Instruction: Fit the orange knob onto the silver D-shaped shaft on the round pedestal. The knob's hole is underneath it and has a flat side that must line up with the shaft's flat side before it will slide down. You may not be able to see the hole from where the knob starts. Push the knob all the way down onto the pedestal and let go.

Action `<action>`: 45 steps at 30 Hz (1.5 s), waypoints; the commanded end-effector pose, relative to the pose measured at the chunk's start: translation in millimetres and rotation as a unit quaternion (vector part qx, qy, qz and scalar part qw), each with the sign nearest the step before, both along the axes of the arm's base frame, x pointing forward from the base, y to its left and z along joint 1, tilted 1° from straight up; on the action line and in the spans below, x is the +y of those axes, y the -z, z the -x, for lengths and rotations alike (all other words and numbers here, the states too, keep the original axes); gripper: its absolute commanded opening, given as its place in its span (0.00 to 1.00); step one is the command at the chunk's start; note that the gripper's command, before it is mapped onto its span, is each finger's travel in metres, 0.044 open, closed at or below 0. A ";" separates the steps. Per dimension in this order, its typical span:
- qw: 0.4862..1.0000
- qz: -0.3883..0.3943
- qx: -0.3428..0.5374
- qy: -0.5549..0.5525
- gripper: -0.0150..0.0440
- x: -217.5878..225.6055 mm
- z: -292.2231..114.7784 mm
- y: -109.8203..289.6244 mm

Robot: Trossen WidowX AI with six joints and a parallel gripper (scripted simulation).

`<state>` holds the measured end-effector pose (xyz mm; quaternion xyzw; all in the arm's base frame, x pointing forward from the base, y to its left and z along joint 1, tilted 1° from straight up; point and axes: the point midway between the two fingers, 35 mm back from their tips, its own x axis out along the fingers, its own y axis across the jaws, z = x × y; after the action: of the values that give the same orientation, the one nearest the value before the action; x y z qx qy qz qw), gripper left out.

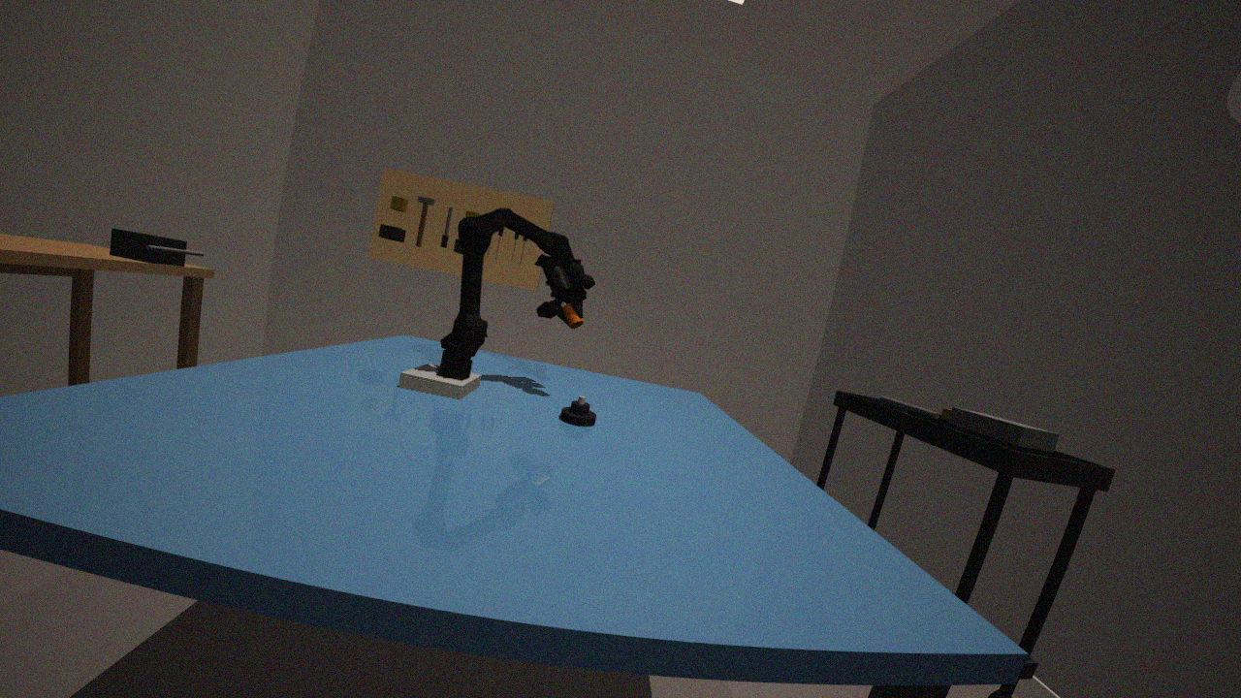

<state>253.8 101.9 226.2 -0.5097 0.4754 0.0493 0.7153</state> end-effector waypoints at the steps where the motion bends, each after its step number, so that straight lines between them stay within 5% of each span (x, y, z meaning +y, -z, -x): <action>1: 0.999 0.027 -0.038 0.002 0.25 -0.3 3.1 -9.4; 24: 0.986 0.102 -0.130 0.005 0.25 2.1 8.5 -17.4; 45: 0.988 0.093 -0.119 0.005 0.25 2.3 8.1 -16.8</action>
<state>245.4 104.3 242.1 -0.5736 0.3926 -0.0605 0.7164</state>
